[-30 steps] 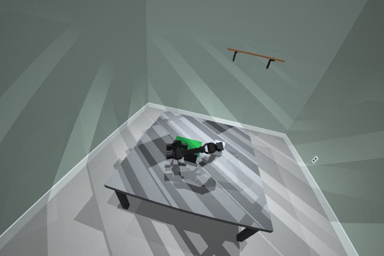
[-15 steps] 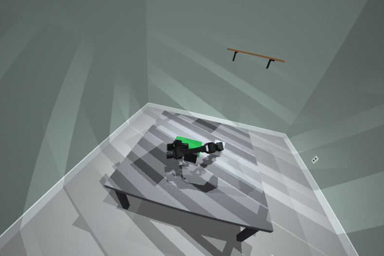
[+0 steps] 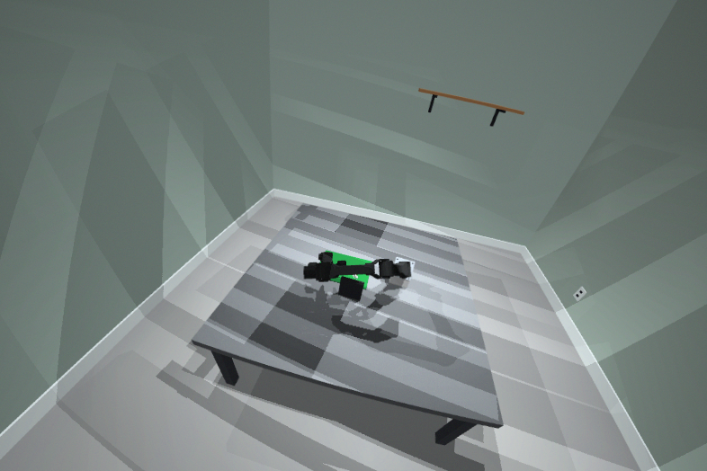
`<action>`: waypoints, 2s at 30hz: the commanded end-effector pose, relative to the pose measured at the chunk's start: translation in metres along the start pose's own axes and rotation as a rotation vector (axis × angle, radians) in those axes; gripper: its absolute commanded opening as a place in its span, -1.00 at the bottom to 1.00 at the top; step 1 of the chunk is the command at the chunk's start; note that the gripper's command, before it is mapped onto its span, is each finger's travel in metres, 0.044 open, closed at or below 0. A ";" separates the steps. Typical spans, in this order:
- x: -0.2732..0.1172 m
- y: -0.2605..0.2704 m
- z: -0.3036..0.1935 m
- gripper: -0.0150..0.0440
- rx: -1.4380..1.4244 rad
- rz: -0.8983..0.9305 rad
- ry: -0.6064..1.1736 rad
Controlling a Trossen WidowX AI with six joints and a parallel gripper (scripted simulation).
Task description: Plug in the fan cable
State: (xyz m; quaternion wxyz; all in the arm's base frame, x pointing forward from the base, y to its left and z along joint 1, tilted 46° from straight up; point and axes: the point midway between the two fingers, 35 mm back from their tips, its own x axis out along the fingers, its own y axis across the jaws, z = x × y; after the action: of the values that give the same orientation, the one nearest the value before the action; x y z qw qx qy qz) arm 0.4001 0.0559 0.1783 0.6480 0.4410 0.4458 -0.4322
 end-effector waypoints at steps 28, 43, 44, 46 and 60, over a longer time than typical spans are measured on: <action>0.008 0.018 0.001 1.00 -0.019 0.171 0.957; 0.013 0.013 -0.002 1.00 -0.019 0.127 0.894; 0.013 0.013 -0.002 1.00 -0.019 0.127 0.894; 0.013 0.013 -0.002 1.00 -0.019 0.127 0.894; 0.013 0.013 -0.002 1.00 -0.019 0.127 0.894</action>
State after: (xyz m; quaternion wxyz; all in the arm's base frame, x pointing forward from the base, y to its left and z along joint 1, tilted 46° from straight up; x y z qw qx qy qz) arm 0.4157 0.0576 0.1691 0.4215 0.6057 0.6577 -0.1518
